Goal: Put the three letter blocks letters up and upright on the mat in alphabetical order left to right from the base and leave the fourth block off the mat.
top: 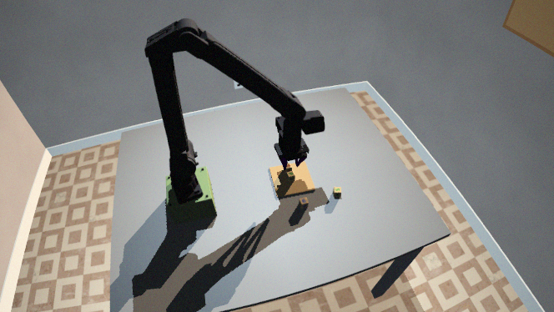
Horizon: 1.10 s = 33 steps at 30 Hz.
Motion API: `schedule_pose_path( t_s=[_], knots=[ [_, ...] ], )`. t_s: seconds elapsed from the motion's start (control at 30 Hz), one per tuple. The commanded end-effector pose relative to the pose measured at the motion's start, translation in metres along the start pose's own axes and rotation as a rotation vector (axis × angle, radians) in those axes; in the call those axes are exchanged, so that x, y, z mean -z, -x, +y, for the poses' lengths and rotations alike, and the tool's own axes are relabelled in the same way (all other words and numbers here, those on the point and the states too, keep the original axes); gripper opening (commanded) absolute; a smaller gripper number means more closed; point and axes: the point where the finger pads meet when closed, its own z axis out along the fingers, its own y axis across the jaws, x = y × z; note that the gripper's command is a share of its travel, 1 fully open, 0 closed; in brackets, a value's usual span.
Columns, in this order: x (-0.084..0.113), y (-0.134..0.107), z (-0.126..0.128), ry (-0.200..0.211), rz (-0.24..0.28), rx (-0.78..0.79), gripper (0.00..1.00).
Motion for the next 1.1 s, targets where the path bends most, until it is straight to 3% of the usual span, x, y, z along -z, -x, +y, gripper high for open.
schedule_pose_path(
  t_s=[0.0, 0.33, 0.5, 0.53, 1.07],
  knots=[
    [0.040, -0.003, -0.034, -0.083, -0.001, 0.007, 0.45],
    [0.057, -0.002, -0.033, -0.085, -0.001, 0.008, 0.45],
    [0.053, -0.002, -0.032, -0.070, -0.001, 0.007, 0.45],
    [0.053, -0.002, -0.032, -0.070, -0.001, 0.007, 1.00],
    [0.053, -0.002, -0.032, -0.070, -0.001, 0.007, 1.00]
  ],
)
